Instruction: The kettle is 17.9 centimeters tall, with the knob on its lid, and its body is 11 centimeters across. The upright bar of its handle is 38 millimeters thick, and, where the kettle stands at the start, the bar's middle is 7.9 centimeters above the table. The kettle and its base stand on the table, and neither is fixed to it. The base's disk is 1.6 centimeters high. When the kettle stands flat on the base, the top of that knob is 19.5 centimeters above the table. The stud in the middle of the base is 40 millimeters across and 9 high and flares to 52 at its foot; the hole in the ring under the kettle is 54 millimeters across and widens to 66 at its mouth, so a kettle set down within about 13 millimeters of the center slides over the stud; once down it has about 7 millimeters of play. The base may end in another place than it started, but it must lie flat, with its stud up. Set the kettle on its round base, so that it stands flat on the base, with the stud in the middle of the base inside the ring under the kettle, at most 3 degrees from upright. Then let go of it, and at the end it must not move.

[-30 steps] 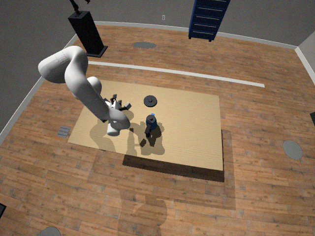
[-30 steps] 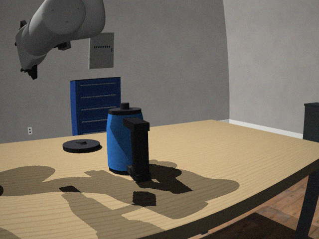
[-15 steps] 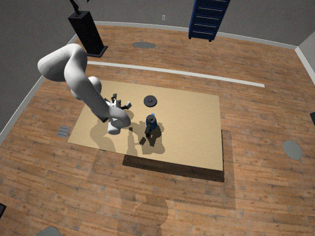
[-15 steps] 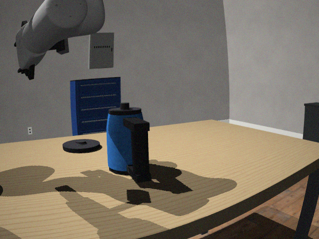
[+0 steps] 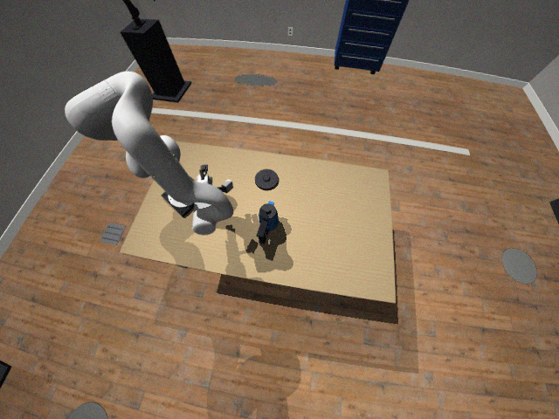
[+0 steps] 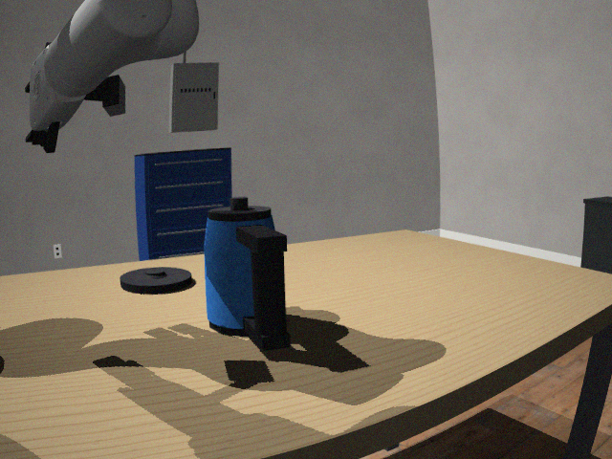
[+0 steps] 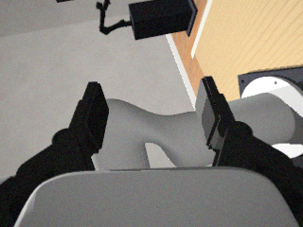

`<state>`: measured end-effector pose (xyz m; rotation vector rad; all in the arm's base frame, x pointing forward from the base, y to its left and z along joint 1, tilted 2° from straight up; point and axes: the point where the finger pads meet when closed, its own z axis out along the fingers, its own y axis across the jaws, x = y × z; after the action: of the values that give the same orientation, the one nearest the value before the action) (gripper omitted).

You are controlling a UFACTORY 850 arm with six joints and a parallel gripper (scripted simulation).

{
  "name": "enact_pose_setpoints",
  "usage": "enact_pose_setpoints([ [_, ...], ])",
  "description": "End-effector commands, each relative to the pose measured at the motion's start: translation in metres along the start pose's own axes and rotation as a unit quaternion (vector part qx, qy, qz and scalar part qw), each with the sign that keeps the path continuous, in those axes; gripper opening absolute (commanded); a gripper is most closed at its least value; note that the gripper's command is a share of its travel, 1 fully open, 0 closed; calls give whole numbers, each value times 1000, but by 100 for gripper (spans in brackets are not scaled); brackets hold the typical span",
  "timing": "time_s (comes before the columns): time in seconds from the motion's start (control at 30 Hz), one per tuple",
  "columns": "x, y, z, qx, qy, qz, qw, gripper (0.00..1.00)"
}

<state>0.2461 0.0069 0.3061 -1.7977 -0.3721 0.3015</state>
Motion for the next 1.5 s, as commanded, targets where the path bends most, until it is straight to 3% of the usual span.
enact_pose_setpoints([
  [0.0, -2, 0, 3, -15, -11, 29, 999, 81],
  [0.47, -8, 4, 13, -69, -38, 126, 989, 81],
  [0.97, -17, 9, 23, -160, -51, 261, 951, 81],
  [1.03, -17, 9, 23, -160, -51, 261, 951, 81],
  [1.47, -24, 16, 28, -249, -32, 376, 892, 81],
])
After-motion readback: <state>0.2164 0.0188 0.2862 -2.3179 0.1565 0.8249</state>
